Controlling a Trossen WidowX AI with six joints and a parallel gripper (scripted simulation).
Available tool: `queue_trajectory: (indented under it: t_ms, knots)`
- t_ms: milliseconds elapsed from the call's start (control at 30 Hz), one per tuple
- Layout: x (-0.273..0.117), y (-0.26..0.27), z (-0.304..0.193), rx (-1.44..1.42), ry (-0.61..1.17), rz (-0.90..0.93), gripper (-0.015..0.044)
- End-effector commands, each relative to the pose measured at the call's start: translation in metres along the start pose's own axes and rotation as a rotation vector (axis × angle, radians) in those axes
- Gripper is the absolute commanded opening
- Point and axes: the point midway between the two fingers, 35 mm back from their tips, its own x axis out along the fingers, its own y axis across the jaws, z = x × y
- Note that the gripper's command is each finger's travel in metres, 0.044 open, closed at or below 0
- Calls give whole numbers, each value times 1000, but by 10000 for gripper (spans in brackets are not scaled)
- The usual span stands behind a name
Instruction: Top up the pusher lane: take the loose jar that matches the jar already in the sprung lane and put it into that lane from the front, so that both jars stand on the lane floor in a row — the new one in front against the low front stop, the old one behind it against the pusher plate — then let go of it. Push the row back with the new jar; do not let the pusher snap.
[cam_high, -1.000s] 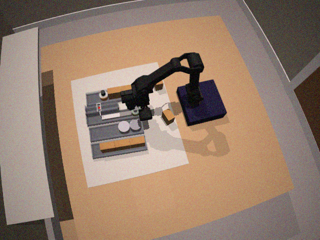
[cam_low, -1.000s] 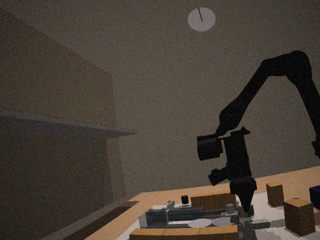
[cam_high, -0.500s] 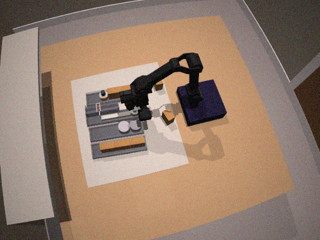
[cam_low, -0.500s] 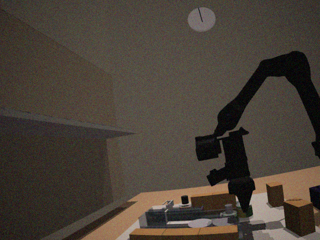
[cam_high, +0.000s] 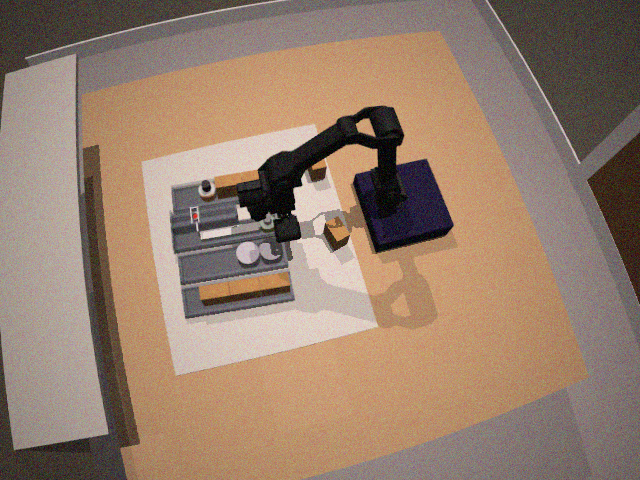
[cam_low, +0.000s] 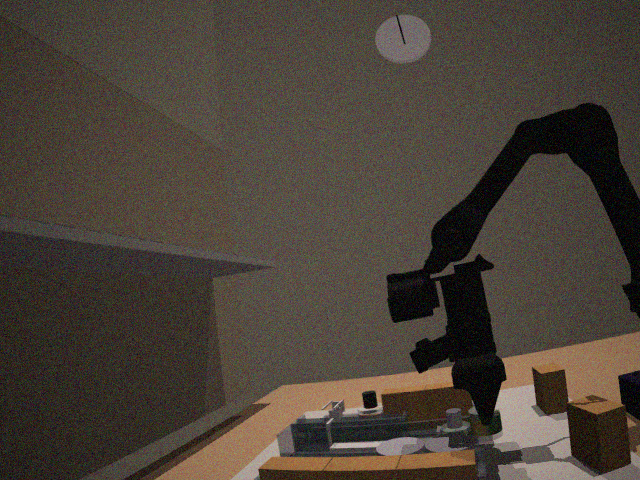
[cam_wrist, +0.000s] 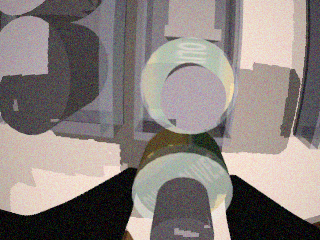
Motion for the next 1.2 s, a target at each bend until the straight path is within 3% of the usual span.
queue_trajectory:
  t_ms: [0, 1167]
  knots:
    - [-3, 0, 10, -3, -30, 3, 0]
    - [-6, 0, 22, -3, -31, 3, 0]
